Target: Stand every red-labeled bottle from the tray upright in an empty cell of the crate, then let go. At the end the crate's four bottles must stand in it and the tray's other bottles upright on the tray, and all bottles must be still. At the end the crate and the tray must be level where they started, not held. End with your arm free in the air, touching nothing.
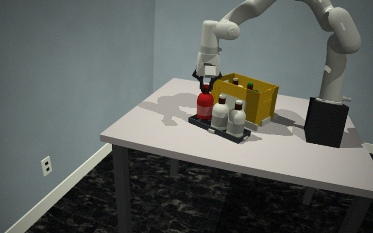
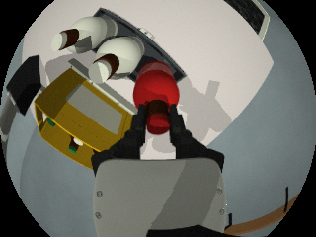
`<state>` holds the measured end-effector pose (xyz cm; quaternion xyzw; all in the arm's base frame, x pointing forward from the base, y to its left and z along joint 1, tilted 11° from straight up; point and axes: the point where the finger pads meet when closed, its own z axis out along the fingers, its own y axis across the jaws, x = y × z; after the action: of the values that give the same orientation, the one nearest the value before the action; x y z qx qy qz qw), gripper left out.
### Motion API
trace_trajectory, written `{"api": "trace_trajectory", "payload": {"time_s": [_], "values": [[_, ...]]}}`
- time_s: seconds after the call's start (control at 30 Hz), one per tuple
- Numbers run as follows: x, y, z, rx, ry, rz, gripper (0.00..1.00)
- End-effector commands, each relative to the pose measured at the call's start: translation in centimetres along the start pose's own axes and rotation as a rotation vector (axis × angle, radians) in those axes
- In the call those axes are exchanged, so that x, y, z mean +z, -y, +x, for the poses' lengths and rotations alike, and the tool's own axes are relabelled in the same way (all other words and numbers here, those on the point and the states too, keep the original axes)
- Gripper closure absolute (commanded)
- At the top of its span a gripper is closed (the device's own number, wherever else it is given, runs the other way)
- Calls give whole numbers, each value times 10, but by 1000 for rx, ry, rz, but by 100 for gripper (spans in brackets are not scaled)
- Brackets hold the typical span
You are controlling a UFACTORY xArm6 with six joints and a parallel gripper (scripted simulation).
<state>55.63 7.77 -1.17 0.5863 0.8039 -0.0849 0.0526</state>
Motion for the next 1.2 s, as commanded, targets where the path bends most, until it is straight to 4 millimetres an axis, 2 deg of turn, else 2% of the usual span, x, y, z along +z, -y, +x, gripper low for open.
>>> {"api": "trace_trajectory", "payload": {"time_s": [0.0, 0.37, 1.17], "values": [[-7, -2, 0, 0, 0, -5, 100], [-17, -3, 0, 0, 0, -5, 100], [-20, -3, 0, 0, 0, -5, 100]]}}
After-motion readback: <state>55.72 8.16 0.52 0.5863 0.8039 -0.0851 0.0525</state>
